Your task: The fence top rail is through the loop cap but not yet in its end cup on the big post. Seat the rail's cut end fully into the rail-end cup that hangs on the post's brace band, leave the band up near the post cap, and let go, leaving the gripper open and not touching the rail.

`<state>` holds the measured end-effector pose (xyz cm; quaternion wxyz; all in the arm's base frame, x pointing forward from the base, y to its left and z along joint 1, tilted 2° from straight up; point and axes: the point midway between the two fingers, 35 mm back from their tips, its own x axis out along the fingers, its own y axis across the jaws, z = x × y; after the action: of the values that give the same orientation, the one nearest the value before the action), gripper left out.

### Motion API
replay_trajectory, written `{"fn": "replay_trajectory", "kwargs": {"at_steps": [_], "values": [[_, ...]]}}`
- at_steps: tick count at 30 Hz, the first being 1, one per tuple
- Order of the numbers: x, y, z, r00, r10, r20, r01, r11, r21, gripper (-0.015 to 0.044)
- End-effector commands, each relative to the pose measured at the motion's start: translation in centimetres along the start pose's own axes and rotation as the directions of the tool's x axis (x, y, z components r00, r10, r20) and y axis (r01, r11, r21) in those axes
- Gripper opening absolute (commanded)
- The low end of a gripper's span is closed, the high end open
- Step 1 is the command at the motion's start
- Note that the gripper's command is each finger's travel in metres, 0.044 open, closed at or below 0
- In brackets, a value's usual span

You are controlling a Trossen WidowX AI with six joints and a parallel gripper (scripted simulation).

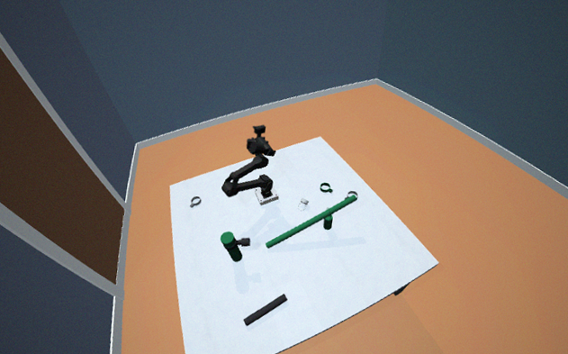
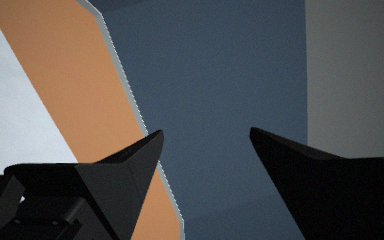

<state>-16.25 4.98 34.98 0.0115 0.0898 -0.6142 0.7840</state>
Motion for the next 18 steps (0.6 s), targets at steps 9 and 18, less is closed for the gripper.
{"fn": "replay_trajectory", "kwargs": {"at_steps": [9,18], "values": [[-3.4,-5.8,-8.1,0.895,-0.195,-0.402,0.279,0.946,0.163,0.044],[-13.4,-10.7,-15.5,0.497,-0.337,-0.8,0.655,0.75,0.091,0.044]]}}
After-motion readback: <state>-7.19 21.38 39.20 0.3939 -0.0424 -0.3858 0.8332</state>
